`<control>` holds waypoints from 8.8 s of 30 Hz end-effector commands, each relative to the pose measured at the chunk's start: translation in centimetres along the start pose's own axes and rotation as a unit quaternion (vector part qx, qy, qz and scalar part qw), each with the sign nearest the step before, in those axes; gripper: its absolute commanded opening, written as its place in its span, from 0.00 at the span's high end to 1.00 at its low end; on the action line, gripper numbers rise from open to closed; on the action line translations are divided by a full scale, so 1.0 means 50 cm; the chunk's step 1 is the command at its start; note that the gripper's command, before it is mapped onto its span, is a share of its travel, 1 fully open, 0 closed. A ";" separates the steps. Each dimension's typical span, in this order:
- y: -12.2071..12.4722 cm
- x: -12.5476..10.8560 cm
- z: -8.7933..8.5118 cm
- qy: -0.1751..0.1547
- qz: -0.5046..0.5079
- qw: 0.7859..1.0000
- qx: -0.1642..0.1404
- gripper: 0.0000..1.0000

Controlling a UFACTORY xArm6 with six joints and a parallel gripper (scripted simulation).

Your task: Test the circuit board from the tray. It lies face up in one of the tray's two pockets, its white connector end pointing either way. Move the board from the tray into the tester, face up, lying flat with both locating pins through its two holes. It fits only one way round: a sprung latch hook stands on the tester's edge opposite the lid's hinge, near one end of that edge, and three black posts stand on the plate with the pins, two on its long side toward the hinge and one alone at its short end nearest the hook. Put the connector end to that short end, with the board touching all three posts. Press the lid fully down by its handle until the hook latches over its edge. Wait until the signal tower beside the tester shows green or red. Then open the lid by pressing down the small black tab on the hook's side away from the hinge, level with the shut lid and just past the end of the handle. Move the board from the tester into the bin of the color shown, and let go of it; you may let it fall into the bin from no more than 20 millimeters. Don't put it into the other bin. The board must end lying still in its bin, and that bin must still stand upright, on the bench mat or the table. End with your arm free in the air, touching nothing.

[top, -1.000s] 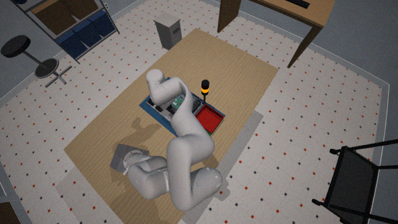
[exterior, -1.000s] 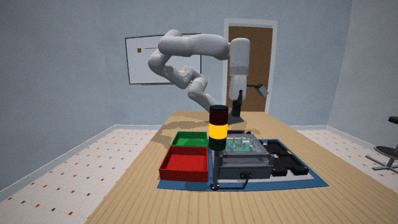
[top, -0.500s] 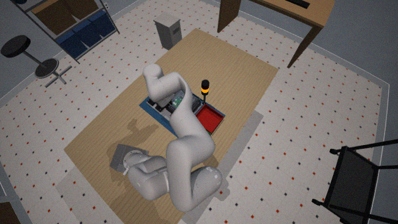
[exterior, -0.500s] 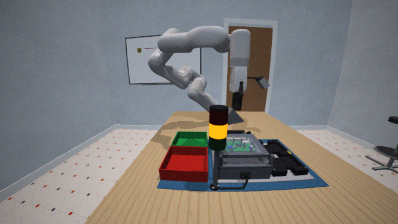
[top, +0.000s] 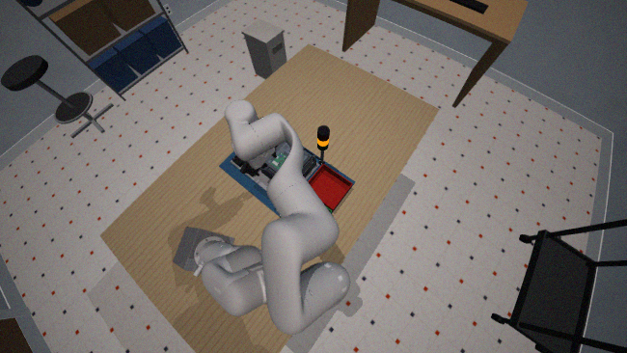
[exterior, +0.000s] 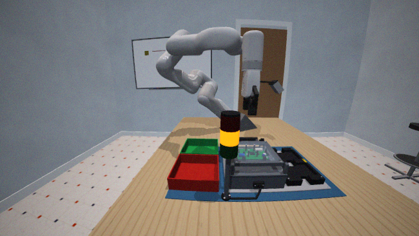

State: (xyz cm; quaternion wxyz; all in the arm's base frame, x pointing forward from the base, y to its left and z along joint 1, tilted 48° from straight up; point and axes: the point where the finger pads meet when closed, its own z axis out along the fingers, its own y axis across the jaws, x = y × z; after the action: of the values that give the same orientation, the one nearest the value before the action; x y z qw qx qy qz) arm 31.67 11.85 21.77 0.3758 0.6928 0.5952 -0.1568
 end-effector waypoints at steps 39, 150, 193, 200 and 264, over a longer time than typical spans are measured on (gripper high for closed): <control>0.001 0.001 -0.002 0.001 0.001 1.000 -0.001 0.00; 0.001 0.001 -0.002 0.001 0.001 1.000 -0.001 1.00; 0.001 0.001 0.000 0.001 0.001 1.000 -0.001 1.00; 0.001 0.001 0.007 0.001 0.001 1.000 -0.001 1.00; 0.001 0.001 0.015 0.001 0.452 0.892 0.000 1.00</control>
State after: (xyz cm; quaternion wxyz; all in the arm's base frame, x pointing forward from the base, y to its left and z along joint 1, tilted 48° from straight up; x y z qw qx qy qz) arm 31.86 11.25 21.21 0.4045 0.8706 0.2801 0.0002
